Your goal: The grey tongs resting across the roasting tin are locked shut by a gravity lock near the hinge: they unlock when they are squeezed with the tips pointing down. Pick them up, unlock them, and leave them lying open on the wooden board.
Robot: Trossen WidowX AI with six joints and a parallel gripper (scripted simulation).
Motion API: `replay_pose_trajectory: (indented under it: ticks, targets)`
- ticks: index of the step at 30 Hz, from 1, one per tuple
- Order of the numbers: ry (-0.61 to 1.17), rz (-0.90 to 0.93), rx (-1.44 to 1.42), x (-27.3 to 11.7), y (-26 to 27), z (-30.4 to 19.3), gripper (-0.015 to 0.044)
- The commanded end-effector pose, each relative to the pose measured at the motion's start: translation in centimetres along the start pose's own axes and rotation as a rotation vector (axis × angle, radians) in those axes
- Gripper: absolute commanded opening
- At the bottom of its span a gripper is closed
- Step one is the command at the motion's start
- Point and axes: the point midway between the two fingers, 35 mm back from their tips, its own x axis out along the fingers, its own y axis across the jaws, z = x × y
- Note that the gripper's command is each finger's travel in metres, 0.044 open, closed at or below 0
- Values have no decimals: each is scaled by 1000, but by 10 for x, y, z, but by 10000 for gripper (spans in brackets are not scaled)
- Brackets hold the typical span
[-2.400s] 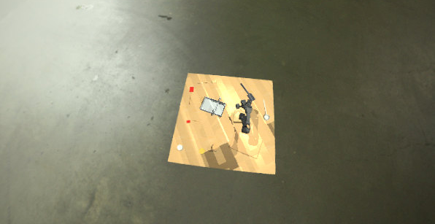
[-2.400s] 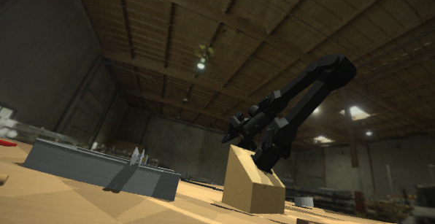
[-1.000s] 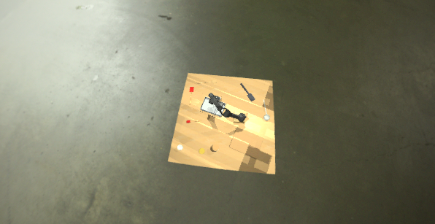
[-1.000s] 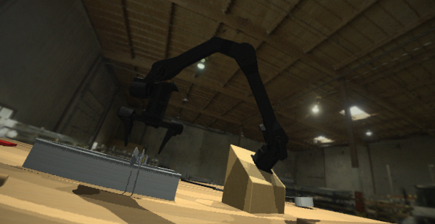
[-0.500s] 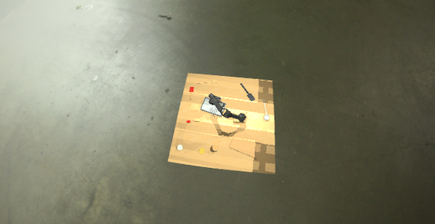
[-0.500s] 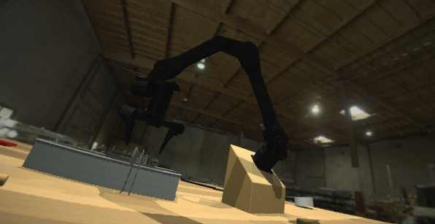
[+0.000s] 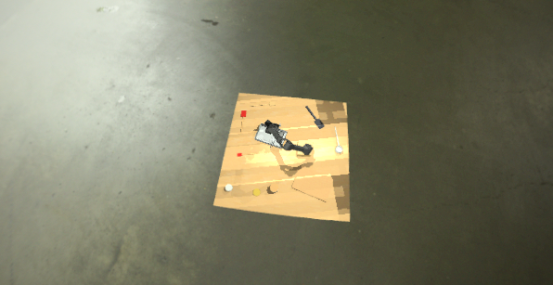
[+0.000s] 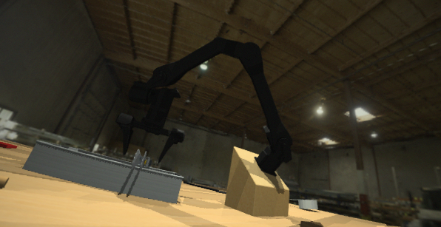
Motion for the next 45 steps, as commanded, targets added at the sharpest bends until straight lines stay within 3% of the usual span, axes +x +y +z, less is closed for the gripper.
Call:
replay_pose_trajectory:
  ticks: [1, 28, 39, 45]
  targets:
    - [8, -6, 10, 10, -2, 0, 440]
    - [11, -7, 10, 48, -5, -1, 440]
    - [4, -3, 0, 44, -2, -1, 151]
    - [4, -3, 0, 44, -2, -1, 111]
